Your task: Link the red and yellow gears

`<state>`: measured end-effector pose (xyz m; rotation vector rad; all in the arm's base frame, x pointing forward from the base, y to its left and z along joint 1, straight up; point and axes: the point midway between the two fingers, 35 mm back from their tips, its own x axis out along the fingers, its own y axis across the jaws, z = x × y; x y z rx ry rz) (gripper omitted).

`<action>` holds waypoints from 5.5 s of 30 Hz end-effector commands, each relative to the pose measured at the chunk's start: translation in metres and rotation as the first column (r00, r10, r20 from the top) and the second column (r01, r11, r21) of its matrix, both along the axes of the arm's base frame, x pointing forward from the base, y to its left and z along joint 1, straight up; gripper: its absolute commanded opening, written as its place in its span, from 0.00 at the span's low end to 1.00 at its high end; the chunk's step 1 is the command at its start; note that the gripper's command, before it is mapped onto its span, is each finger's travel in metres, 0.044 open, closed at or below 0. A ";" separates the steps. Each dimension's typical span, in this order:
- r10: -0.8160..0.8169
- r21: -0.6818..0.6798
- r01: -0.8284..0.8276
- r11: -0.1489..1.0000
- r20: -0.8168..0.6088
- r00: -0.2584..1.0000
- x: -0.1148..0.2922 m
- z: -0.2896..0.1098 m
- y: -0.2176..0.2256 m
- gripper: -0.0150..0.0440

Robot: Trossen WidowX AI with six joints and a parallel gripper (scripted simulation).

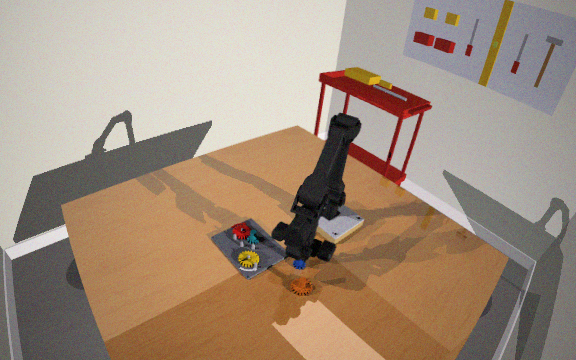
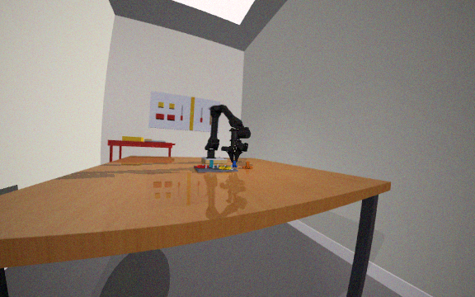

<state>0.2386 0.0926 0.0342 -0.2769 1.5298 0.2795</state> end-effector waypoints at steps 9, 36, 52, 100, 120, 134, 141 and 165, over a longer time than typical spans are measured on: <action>-0.005 0.005 0.005 1.000 -0.002 1.000 0.000 -0.001 0.001 0.28; -0.011 0.008 0.011 1.000 -0.001 1.000 0.009 0.052 0.004 0.25; -0.009 0.007 0.009 1.000 -0.001 1.000 0.009 0.087 0.004 0.25; -0.005 0.002 0.005 1.000 0.001 1.000 0.029 0.122 -0.030 0.25; -0.005 -0.001 0.005 1.000 0.003 1.000 0.054 0.098 -0.069 0.25; -0.008 -0.007 0.008 1.000 -0.002 1.000 0.065 0.081 -0.099 0.25; -0.007 -0.007 0.007 1.000 0.000 1.000 0.070 0.072 -0.115 0.25; 0.077 -0.009 -0.077 0.997 0.004 0.997 0.076 0.064 -0.138 0.25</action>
